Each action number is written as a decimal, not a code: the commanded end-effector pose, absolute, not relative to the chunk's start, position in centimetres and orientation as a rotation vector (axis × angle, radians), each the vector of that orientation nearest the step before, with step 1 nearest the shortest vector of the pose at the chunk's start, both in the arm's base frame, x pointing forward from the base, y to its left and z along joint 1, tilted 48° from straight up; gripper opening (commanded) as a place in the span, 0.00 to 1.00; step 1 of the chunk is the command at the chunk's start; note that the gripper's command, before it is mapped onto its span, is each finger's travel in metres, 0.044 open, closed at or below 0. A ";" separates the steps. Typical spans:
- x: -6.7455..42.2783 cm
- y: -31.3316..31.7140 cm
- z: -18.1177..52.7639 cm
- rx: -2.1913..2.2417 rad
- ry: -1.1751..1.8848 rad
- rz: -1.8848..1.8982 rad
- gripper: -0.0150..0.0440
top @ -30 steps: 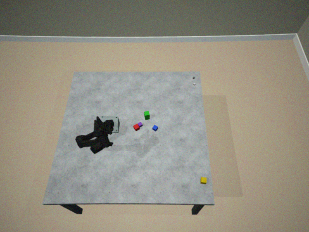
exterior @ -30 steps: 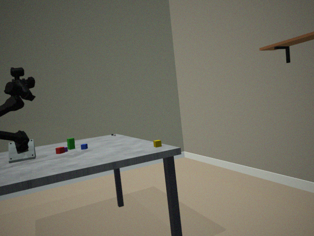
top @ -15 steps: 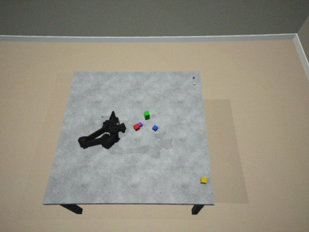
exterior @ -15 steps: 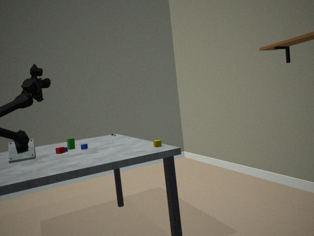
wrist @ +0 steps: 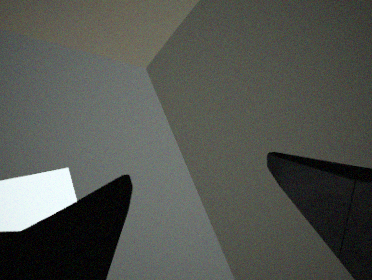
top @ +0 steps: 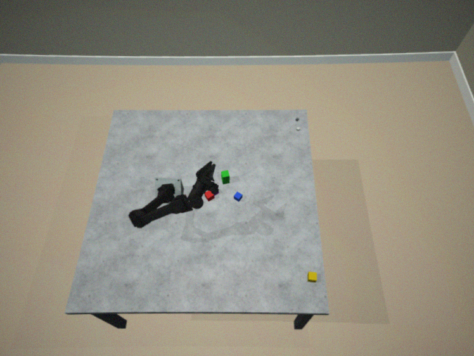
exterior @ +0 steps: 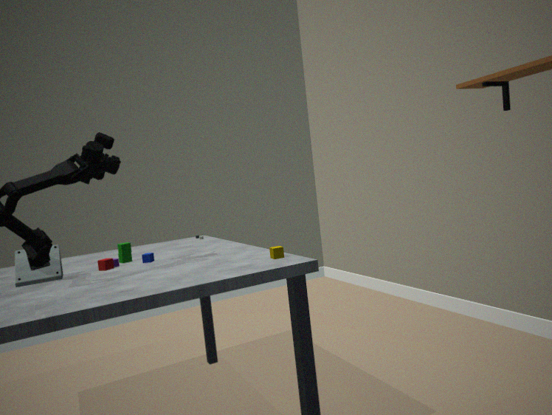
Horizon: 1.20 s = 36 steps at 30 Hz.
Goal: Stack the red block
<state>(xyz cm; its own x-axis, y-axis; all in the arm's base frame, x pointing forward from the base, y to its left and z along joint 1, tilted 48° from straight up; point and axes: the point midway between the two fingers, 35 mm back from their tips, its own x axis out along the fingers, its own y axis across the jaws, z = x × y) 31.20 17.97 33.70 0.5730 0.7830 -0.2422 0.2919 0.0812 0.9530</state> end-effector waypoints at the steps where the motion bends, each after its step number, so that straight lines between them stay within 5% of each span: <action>1: 33.6 16.9 26.2 1.293 0.990 0.204 1.00; 17: 28.4 7.7 6.7 -0.001 1.428 -0.326 1.00; 26: 23.6 2.0 5.1 -0.920 1.744 -0.280 1.00; 36: 23.6 1.6 5.2 -0.988 1.764 -0.268 1.00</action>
